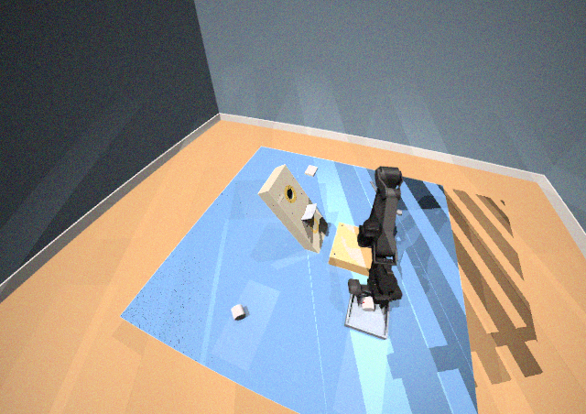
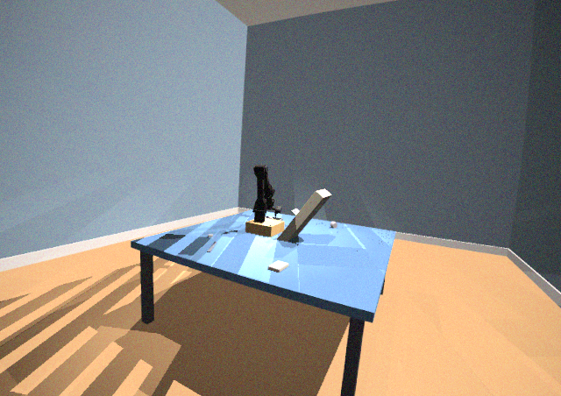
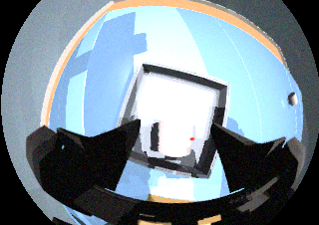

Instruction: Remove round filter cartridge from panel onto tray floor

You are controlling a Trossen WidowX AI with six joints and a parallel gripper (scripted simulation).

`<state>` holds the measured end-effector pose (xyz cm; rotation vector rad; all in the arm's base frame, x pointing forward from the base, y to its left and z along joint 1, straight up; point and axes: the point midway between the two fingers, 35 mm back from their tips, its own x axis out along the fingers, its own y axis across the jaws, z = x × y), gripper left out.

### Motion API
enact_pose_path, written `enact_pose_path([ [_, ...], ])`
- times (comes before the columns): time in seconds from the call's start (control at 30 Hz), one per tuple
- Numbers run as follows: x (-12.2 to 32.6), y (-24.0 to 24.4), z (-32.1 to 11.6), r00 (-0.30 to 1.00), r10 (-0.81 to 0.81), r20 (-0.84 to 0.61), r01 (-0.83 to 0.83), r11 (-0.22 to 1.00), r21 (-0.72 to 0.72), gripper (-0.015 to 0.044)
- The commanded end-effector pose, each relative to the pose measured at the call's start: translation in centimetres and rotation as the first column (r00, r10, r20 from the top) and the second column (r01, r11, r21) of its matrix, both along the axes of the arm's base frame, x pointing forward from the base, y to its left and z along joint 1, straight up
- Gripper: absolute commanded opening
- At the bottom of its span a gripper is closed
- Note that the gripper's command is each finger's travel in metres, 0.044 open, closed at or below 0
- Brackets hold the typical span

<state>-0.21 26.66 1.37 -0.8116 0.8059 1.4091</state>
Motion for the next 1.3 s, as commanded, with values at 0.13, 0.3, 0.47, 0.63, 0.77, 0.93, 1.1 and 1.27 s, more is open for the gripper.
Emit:
enact_pose_path([
  [0.13, 0.0, 0.1, 6.1, 1.0, 0.0, 0.0, 0.0, 1.0, 0.001, 0.044],
  [0.3, 0.0, -0.1, 7.1, 1.0, 0.0, 0.0, 0.0, 1.0, 0.001, 0.044],
  [0.47, 0.0, 0.2, 5.7, 1.0, 0.001, 0.0, -0.001, 1.0, 0.005, 0.044],
  [0.63, 0.0, 0.2, 5.7, 1.0, 0.001, 0.0, -0.001, 1.0, 0.005, 0.044],
  [0.77, 0.0, 0.2, 5.7, 1.0, 0.001, 0.0, -0.001, 1.0, 0.005, 0.044],
  [0.93, 0.0, 0.2, 5.7, 1.0, 0.001, 0.0, -0.001, 1.0, 0.005, 0.044],
  [1.1, 0.0, 0.2, 5.7, 1.0, 0.001, 0.0, -0.001, 1.0, 0.005, 0.044],
  [1.27, 0.0, 0.2, 5.7, 1.0, 0.001, 0.0, -0.001, 1.0, 0.005, 0.044],
])
